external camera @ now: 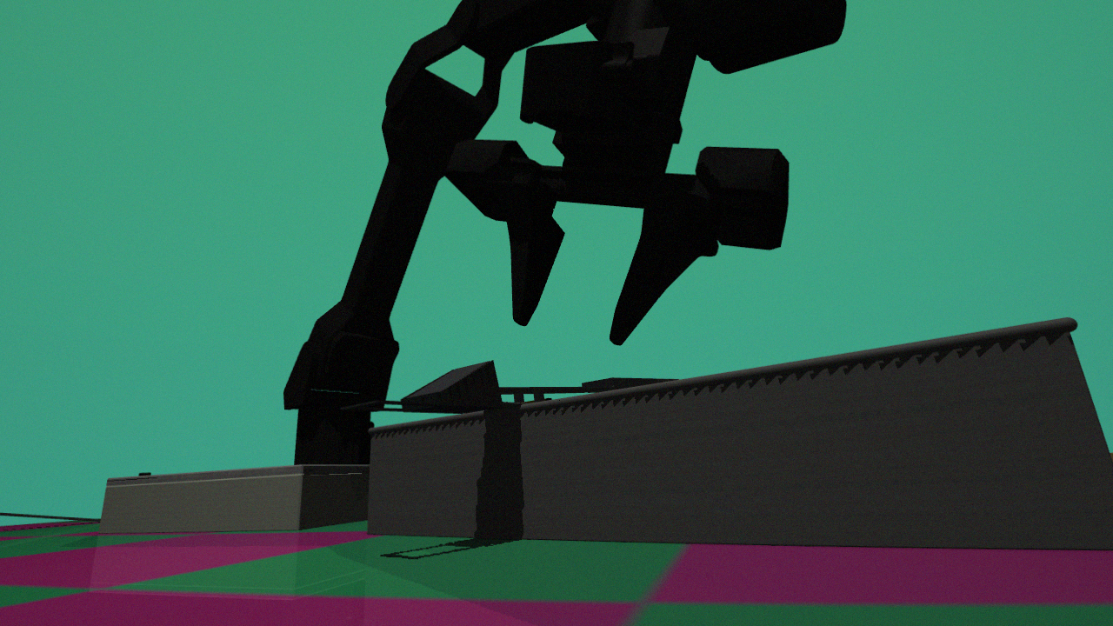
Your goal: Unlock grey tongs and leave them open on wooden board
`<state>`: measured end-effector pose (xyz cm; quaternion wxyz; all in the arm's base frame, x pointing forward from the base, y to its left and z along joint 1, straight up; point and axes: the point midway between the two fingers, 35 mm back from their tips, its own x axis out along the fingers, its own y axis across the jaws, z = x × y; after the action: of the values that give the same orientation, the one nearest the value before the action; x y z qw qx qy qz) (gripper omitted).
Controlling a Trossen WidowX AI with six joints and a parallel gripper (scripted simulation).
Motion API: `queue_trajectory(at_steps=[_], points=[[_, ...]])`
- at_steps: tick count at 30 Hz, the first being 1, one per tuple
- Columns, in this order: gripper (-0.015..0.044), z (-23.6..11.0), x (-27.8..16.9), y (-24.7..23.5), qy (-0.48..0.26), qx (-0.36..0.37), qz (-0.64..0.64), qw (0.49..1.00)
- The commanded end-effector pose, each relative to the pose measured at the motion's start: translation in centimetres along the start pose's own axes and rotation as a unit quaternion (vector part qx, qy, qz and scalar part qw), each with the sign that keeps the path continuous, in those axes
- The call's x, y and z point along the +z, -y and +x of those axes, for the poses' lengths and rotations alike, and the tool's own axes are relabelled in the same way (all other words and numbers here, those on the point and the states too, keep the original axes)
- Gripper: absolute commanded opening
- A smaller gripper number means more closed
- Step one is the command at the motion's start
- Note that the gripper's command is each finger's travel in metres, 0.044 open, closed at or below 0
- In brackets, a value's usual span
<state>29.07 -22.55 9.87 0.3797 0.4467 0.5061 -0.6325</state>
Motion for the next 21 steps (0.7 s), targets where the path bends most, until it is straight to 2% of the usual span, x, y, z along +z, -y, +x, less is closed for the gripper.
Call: queue_trajectory(at_steps=[1, 21], points=[[0.026, -0.31, -0.49, -0.09, -0.012, -0.008, 0.011, 1.0], [0.026, 0.34, -1.36, -0.77, -0.014, -0.012, 0.009, 1.0]])
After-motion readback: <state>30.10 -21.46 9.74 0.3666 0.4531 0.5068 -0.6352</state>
